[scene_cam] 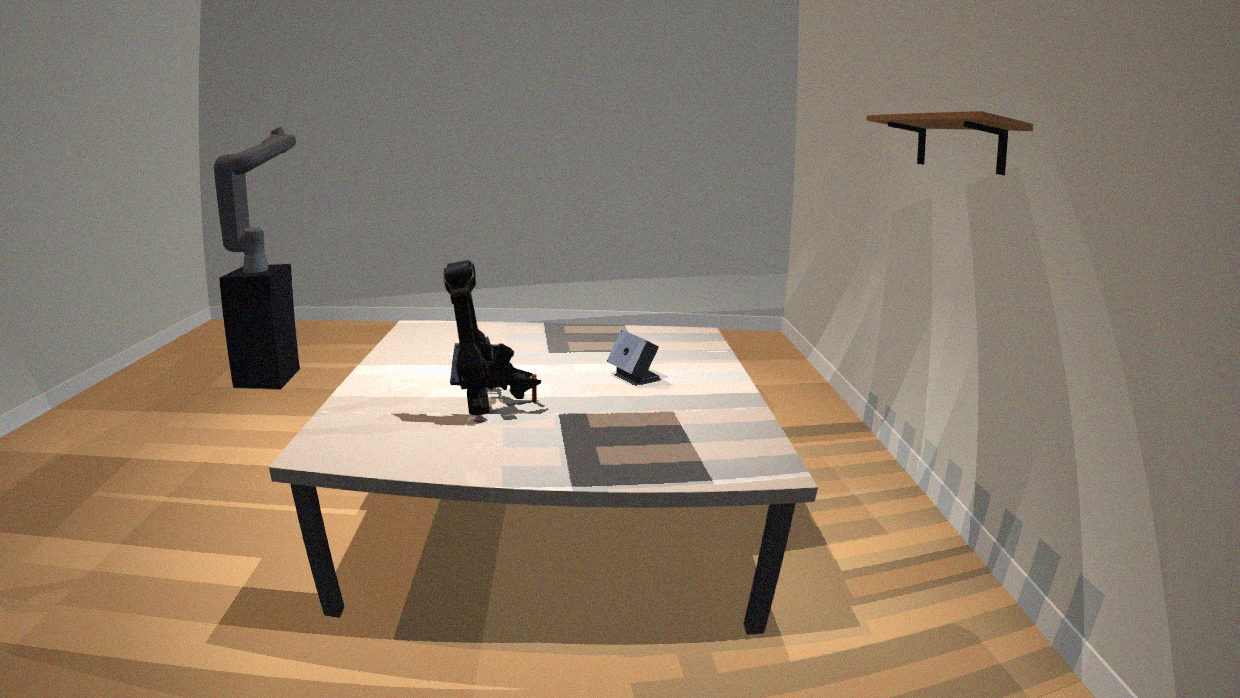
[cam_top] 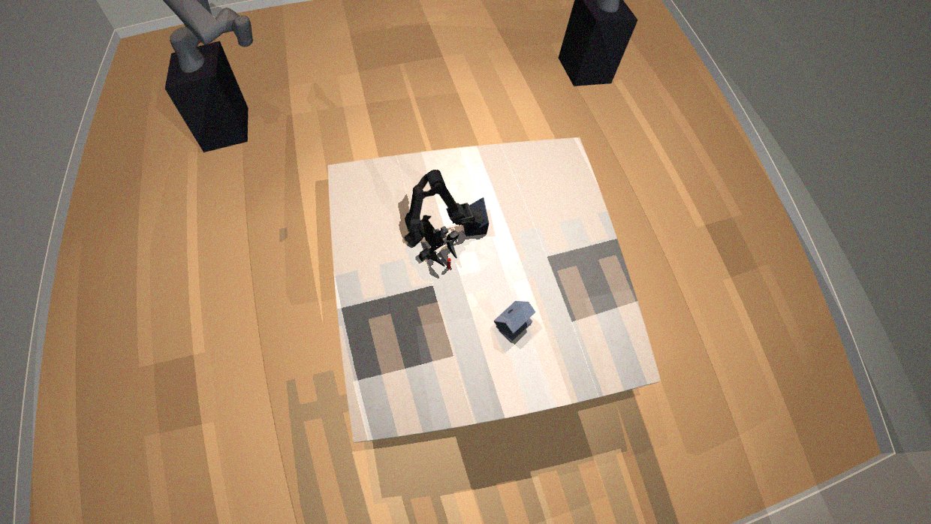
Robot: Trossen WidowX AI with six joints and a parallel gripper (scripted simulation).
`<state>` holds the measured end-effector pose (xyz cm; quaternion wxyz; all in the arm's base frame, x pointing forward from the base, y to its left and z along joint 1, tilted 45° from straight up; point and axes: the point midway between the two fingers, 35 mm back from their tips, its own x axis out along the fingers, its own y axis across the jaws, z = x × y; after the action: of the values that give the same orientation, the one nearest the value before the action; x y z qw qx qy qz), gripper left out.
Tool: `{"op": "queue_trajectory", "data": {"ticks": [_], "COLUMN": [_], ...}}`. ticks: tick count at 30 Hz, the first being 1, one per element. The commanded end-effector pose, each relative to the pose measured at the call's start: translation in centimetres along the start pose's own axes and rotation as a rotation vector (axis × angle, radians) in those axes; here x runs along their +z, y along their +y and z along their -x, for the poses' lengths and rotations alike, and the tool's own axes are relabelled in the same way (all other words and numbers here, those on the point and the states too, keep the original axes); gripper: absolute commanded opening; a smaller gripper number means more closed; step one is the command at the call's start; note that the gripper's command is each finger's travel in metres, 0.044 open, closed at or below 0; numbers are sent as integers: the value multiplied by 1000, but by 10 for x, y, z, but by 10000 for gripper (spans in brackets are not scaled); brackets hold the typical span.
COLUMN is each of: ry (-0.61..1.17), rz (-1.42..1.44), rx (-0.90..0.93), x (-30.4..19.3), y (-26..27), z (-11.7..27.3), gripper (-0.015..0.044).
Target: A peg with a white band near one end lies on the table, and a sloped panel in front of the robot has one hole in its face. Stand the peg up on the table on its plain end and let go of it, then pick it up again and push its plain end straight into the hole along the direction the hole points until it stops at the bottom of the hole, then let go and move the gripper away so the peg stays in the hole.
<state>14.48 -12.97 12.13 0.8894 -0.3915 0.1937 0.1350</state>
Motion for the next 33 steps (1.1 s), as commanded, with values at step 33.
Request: {"op": "queue_trajectory", "data": {"ticks": [33], "ry": [-4], "rz": [-6], "rx": [-2], "x": [158], "y": [-4], "z": [28], "gripper": [440]}}
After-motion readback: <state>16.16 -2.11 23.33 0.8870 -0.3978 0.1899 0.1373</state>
